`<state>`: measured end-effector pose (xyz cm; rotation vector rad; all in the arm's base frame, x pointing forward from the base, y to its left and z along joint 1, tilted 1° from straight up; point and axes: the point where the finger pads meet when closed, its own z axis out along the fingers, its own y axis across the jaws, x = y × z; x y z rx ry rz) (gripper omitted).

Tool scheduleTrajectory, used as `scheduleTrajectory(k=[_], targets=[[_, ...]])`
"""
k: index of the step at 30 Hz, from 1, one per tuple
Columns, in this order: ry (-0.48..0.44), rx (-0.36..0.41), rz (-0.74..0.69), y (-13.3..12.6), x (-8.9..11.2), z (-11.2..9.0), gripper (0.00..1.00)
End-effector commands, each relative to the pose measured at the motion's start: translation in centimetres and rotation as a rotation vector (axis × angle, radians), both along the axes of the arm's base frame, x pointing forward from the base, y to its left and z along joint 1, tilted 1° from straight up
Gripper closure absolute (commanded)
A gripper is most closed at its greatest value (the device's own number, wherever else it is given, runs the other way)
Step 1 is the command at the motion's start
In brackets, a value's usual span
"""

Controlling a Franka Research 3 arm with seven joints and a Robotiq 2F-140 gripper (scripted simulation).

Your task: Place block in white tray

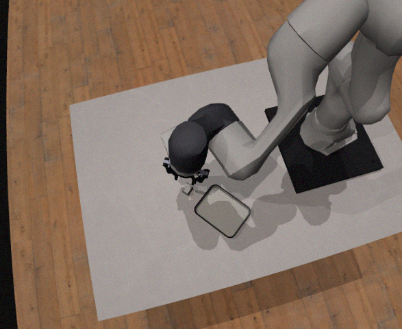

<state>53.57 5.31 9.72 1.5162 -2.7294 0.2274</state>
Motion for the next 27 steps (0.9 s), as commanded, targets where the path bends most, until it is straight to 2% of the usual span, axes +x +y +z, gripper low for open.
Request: scheduleTrajectory(k=[1, 4, 27], targets=[[0.017, 0.097, -0.261, 0.92, 0.14, -1.25, 0.6], [0.032, 0.13, -0.326, 1.34, 0.33, -2.03, 0.6], [0.032, 0.13, -0.326, 1.34, 0.33, -2.03, 0.6]])
